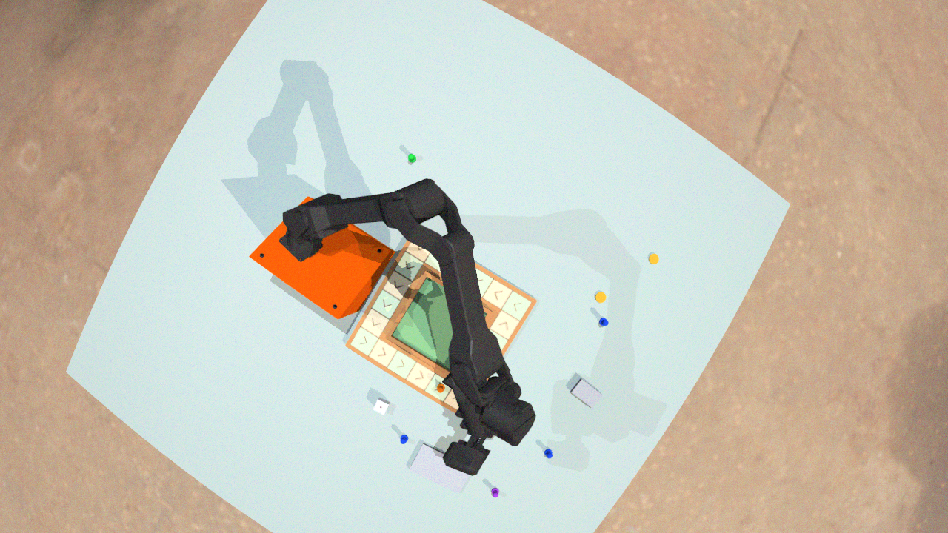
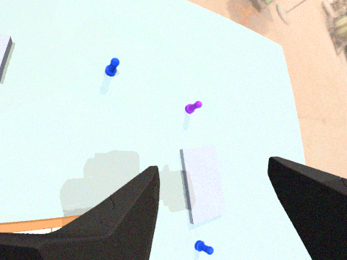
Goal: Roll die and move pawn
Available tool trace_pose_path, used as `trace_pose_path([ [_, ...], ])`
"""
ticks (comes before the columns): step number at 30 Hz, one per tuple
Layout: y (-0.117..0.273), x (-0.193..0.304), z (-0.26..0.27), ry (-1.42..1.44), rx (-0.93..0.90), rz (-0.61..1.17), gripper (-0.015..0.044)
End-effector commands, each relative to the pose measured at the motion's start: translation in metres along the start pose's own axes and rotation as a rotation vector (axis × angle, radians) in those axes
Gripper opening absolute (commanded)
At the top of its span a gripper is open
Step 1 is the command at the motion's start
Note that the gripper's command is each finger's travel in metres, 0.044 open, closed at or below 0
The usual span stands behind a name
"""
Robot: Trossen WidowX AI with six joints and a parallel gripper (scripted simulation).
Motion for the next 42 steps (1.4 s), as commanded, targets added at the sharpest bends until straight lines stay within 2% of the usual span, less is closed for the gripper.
trace_pose_path([
  [1,-0.025,0.044,-0.025,0.026,-0.087,0.151,0.0275],
  [9,-0.064,0.150,-0.055,0.017,-0.373,0.403,0.0275],
  [14,-0.075,0.210,-0.060,-0.026,-0.576,0.472,0.0275],
  [20,-0.072,0.218,-0.060,-0.029,-0.583,0.474,0.0275],
  [42,-0.099,0.233,-0.040,-0.029,-0.585,0.473,0.0275],
])
Point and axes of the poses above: the point midway between the two fingers, 35 mm back from their tips, its own y axis back along the fingers, its own z axis across the jaws, x = y × z, the point moved 7 cm from there along y, back along the fingers, and after that the axes turned 1 degree about -y, right-handed, at the moved point
